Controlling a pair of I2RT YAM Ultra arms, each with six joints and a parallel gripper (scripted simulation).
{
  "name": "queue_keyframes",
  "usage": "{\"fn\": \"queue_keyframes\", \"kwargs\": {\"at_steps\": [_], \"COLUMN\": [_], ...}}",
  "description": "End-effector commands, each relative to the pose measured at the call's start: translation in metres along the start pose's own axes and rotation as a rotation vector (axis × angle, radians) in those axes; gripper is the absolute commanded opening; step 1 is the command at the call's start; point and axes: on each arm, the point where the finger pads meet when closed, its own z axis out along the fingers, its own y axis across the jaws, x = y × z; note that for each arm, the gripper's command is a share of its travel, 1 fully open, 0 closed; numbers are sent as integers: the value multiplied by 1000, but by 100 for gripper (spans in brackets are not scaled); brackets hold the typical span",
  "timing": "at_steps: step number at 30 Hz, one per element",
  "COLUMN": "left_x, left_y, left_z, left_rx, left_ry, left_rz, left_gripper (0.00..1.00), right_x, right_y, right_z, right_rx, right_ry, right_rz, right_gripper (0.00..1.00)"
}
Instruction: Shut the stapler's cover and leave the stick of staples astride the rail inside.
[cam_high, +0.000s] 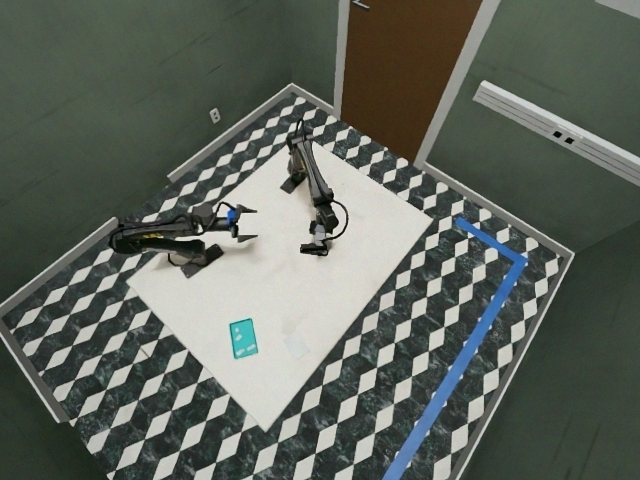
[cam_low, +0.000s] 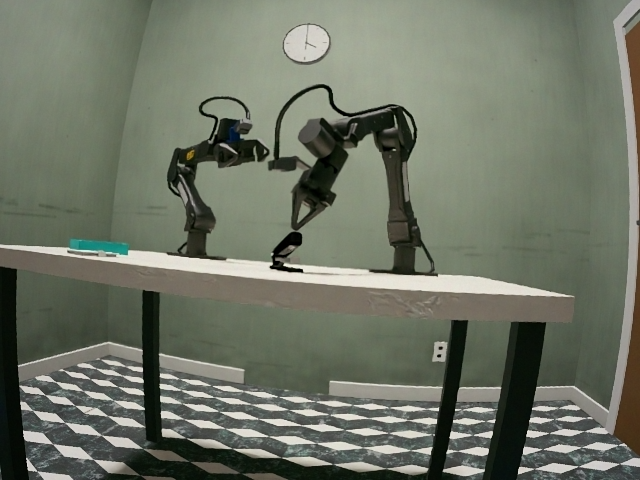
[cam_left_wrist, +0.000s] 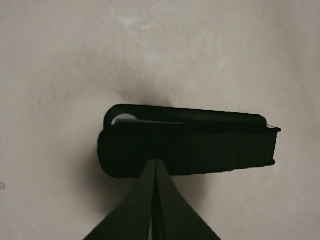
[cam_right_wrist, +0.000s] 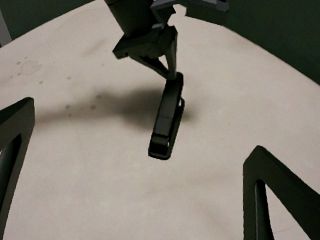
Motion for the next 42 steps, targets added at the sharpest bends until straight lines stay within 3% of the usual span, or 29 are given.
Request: {"fn": "queue_keyframes", "kwargs": {"at_steps": [1,42], "left_x": [-4,5], "left_y": [3,1], "left_z": [-6,20], "left_rx": [-11,-9], "left_ry": [-33,-7], "left_rz": [0,-3], "left_gripper": [0,0], "right_x": [-3,-3], "right_y": [0,0], "right_z": [1,1], "right_rx": [-1,-1], "right_ry": [-14,-14], "right_rz": [0,0], "right_gripper": [100,100]}}
